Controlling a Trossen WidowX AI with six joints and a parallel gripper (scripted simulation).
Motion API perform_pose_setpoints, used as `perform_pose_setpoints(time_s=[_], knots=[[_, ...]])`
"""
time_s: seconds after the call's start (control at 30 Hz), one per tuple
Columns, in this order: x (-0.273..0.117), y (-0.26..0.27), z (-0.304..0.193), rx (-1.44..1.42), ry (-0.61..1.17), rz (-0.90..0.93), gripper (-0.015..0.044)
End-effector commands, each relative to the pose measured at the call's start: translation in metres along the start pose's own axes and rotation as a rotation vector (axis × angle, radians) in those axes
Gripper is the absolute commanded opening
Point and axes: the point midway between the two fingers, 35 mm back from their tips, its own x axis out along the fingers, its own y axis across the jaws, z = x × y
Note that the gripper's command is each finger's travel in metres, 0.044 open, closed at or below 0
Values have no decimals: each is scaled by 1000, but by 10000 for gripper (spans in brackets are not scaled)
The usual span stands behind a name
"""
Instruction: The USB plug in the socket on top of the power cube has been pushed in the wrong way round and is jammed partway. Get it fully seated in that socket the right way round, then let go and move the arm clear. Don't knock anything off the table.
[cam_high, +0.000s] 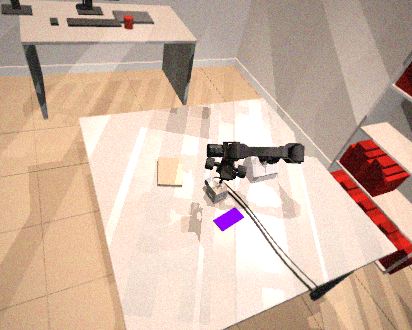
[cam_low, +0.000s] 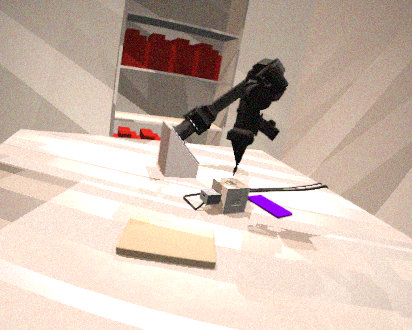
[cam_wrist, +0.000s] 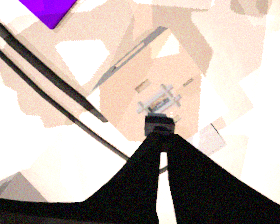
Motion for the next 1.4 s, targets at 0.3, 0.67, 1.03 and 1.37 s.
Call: perform_pose_setpoints(time_s=[0.3, 0.67, 1.03, 1.37], knots=[[0, 0, 0, 326, 0, -1, 0], [0, 0, 0, 614, 0, -1, 0], [0, 0, 0, 902, 0, -1, 0], [0, 0, 0, 1164, -1, -1, 0]])
